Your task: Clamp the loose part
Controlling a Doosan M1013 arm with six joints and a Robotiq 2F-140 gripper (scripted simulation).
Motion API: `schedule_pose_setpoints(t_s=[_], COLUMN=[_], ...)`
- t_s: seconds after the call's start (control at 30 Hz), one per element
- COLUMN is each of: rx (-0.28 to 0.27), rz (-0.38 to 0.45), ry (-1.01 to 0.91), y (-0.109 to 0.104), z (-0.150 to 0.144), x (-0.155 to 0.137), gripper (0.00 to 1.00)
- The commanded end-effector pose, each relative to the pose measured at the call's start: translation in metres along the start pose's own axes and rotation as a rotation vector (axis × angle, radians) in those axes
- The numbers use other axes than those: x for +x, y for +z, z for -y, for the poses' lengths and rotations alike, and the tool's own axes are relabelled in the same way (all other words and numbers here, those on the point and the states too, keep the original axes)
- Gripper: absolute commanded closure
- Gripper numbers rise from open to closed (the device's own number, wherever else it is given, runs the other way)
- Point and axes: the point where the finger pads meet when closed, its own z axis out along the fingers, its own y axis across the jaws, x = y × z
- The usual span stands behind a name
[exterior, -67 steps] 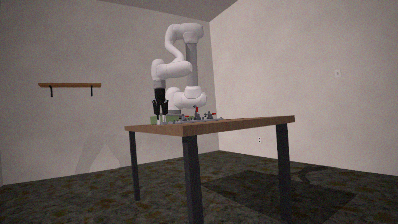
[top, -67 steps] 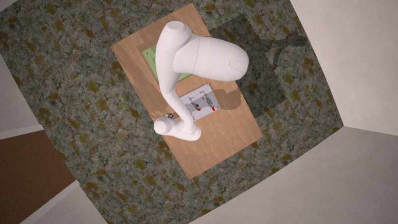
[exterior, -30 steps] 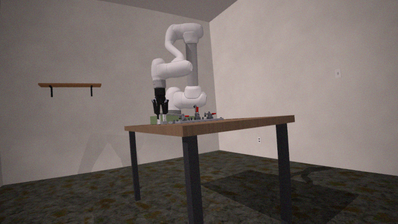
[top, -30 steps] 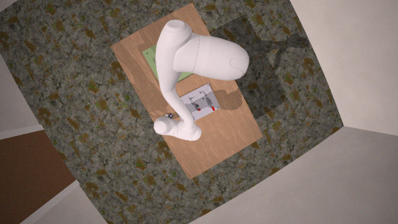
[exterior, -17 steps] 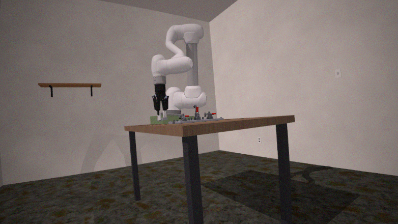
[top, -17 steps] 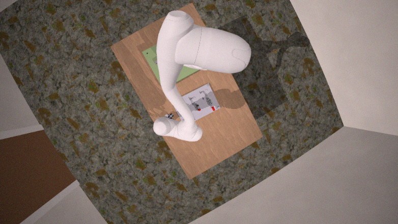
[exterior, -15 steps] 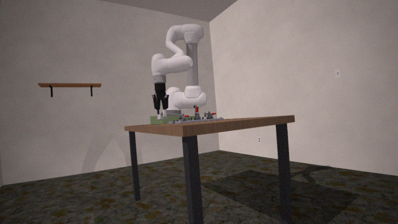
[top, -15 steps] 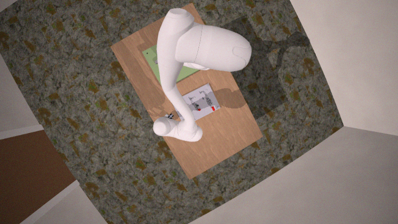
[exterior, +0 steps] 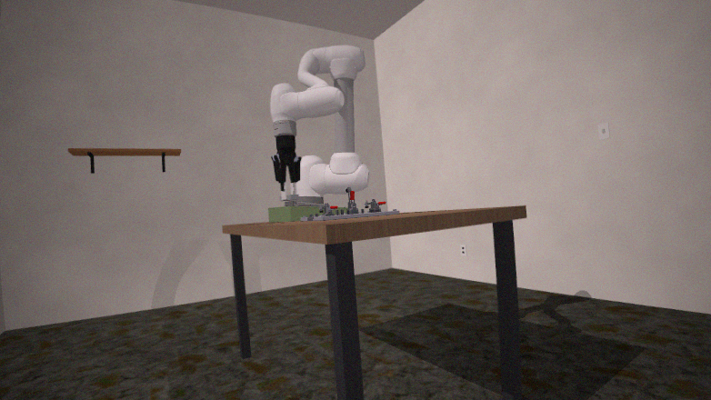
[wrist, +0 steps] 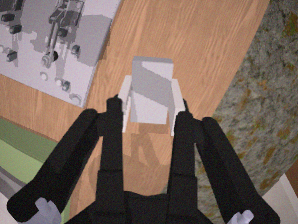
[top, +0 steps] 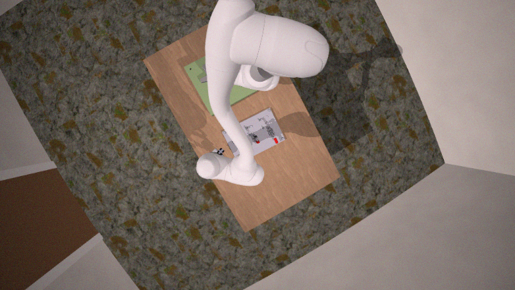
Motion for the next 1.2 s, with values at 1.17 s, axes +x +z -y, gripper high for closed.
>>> schedule_pose_setpoints(t_s=[1.17], rx=[-0.003], rz=[-0.001], ry=[0.006], y=[-0.03], z=[-0.003], x=[-0.002], gripper=[0.9])
